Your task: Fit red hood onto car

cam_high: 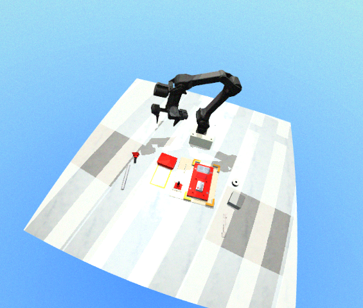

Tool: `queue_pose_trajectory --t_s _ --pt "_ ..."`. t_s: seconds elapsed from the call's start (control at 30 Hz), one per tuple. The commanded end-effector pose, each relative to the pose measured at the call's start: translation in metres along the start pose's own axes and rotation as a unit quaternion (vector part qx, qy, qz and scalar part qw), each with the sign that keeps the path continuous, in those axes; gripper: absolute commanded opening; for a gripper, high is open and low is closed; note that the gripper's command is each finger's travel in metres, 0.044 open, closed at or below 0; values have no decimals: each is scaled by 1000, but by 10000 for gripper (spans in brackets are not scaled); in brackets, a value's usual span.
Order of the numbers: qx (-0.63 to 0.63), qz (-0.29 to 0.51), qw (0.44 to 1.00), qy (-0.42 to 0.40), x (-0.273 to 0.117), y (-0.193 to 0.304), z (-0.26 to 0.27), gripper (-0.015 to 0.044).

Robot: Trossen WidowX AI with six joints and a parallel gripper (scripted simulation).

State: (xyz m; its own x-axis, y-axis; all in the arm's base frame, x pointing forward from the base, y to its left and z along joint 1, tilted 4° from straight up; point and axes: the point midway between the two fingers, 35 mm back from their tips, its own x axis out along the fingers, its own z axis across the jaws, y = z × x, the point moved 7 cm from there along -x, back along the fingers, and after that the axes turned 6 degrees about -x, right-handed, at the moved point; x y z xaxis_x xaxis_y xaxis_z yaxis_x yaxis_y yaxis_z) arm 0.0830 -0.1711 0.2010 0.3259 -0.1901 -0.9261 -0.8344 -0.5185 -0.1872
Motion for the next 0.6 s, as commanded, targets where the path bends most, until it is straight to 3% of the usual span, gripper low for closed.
queue_pose_trajectory --t_s 0.0,0.33,0.57 --pt "-98 -1 995 -32 19 -16 -11 440" --pt "-385 -8 916 -117 83 -85 -19 440" --pt "-507 -10 849 -147 112 -124 -8 440"
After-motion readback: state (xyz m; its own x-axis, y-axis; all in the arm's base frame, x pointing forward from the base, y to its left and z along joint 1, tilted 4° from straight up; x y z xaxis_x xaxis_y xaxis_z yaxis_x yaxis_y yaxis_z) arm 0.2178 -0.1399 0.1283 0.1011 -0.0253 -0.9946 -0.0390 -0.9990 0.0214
